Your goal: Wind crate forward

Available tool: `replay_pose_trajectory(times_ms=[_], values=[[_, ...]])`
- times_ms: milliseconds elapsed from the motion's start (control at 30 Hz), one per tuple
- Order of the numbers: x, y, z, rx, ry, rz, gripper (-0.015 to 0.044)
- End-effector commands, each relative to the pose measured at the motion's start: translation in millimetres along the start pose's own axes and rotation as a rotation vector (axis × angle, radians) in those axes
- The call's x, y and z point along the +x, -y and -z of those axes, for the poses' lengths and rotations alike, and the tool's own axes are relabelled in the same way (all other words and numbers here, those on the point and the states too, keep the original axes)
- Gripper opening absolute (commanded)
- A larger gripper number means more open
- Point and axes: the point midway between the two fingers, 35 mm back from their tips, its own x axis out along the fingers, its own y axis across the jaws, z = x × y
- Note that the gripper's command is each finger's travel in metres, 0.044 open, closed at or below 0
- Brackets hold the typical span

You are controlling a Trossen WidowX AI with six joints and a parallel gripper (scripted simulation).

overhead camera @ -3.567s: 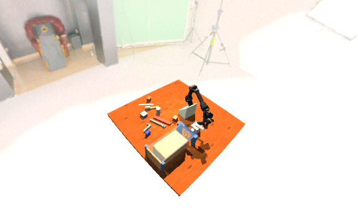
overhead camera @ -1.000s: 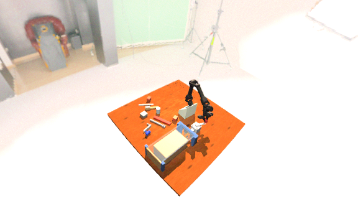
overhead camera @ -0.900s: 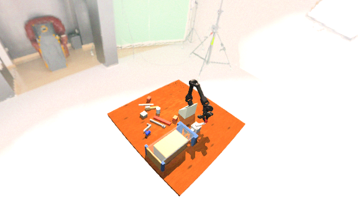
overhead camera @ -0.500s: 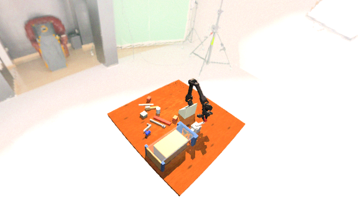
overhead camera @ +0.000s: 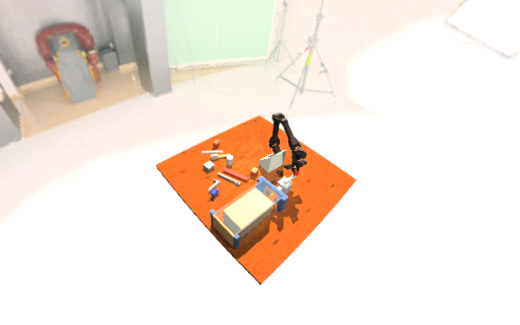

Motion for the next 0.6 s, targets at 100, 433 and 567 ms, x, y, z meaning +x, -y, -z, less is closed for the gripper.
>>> replay_pose_trajectory(times_ms=[100,433,567], values=[[-2,5,14,-0.005,-0.023,0.006,0.0],[-13,21,36,-0.005,-0.025,0.008,0.0],[-14,25,39,-0.005,-0.025,0.008,0.0]])
